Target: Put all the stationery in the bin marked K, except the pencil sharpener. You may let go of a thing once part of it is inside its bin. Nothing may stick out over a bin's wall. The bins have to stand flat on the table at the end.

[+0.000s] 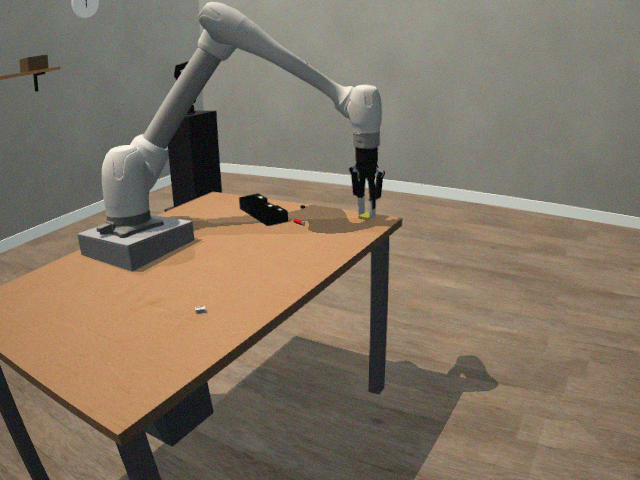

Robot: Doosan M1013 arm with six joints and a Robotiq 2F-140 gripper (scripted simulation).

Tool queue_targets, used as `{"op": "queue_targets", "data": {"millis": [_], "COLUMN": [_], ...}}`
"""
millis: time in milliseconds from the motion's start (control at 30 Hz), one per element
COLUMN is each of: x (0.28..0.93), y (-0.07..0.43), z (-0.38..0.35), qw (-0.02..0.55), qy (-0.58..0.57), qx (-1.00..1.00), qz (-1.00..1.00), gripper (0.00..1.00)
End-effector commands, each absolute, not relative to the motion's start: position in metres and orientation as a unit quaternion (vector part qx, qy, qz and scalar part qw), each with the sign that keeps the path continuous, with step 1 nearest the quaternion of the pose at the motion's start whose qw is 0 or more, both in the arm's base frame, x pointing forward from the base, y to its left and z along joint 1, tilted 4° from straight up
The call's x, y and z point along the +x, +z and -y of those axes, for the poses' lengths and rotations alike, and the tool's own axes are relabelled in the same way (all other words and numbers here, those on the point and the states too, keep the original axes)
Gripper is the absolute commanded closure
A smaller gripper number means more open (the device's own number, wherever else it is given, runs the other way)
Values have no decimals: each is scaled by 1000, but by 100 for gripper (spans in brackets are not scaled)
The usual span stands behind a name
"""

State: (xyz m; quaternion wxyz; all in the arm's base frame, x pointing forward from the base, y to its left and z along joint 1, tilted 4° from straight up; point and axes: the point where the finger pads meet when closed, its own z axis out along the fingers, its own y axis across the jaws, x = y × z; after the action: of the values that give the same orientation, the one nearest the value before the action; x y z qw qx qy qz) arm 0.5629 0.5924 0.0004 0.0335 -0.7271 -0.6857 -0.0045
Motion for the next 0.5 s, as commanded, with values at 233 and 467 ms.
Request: {"op": "queue_targets", "data": {"millis": [233, 467], "x": [568, 568], "y": [37, 37], "z": [-593, -593], "qw": [33, 33], "qy": [-8, -8], "qx": [-728, -728], "qz": [685, 685], "gripper": [71, 71]}}
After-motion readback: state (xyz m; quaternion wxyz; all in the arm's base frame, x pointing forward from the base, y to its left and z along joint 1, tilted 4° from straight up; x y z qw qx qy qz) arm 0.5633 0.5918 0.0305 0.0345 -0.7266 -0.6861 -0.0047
